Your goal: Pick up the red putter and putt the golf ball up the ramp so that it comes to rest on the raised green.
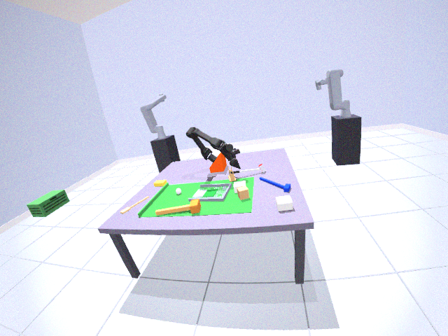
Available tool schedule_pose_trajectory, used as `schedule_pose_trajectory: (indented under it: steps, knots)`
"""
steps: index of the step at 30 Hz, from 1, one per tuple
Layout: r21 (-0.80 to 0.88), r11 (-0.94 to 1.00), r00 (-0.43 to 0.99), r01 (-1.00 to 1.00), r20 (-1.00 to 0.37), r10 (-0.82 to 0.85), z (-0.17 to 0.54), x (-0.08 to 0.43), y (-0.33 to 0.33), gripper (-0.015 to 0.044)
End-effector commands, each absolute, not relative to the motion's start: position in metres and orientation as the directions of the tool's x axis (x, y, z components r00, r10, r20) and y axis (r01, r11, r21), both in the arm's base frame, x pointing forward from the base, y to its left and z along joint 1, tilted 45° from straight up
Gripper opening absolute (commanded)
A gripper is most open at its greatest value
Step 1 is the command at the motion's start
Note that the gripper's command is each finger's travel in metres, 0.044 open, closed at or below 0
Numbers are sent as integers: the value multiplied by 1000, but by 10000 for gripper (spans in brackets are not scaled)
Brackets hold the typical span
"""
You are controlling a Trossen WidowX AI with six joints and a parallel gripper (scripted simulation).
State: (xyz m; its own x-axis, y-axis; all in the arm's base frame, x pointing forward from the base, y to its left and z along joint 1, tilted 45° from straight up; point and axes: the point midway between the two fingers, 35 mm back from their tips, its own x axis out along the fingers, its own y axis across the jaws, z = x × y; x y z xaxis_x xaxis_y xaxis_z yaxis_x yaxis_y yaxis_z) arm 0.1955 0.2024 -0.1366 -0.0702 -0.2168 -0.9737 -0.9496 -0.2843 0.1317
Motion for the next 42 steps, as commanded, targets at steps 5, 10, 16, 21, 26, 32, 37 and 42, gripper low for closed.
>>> schedule_pose_trajectory:
  steps: [5, 10, 16, 21, 26, 32, 37, 42]
  knots:
    - [170, -318, -85, -933, -961, -265, -147, 190, 191, 440]
    - [169, -318, -84, -933, -961, -264, -160, 189, 187, 440]
    - [169, -318, -84, -933, -961, -264, -170, 188, 184, 440]
    - [169, -318, -84, -933, -961, -264, -187, 187, 180, 440]
    - [169, -318, -84, -933, -961, -264, -192, 186, 178, 440]
    - [169, -318, -84, -933, -961, -264, -198, 186, 177, 440]
    - [169, -318, -84, -933, -961, -264, -206, 185, 174, 440]
    - [169, -318, -83, -933, -961, -264, -213, 184, 172, 440]
